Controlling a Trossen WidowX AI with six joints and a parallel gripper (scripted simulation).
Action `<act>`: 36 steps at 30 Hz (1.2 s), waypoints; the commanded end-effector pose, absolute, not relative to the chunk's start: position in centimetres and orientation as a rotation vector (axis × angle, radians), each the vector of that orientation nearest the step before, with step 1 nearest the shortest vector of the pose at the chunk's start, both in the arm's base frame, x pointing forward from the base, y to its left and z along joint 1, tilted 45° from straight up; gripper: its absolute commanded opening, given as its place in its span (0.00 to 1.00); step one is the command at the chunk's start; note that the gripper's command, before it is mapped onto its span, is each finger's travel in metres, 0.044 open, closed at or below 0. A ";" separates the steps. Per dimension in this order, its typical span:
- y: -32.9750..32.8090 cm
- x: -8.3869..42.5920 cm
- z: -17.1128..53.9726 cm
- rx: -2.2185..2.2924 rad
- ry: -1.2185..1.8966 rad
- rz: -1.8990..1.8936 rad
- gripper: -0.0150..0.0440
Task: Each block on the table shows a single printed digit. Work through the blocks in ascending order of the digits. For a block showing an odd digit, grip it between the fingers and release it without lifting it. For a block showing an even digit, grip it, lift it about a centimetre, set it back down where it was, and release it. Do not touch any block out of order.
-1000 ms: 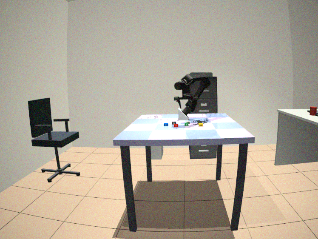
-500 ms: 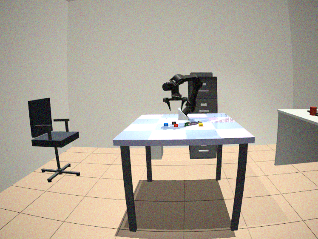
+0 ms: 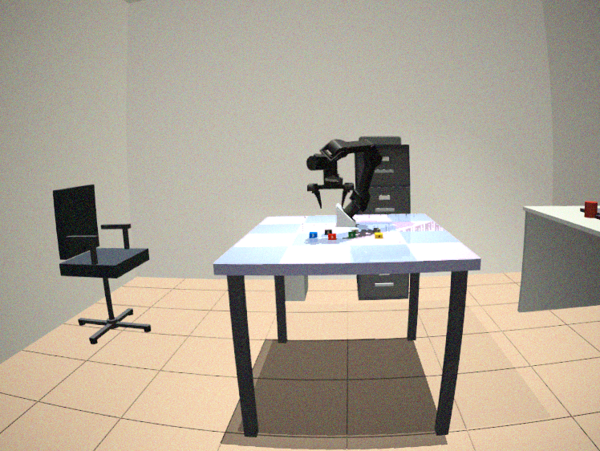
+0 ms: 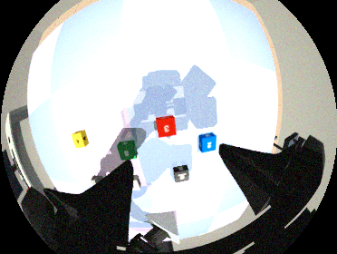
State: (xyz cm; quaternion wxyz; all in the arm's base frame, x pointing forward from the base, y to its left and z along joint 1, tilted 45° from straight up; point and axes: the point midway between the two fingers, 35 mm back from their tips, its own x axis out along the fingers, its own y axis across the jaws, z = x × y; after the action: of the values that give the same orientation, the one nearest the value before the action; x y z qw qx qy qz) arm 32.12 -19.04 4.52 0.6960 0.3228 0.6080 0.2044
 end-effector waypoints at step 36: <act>-21.2 27.5 -5.3 0.713 1.364 0.453 0.93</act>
State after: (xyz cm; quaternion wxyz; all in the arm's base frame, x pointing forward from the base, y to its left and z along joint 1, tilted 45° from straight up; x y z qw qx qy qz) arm 26.88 -23.85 -3.22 0.7041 0.3142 0.6070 0.1927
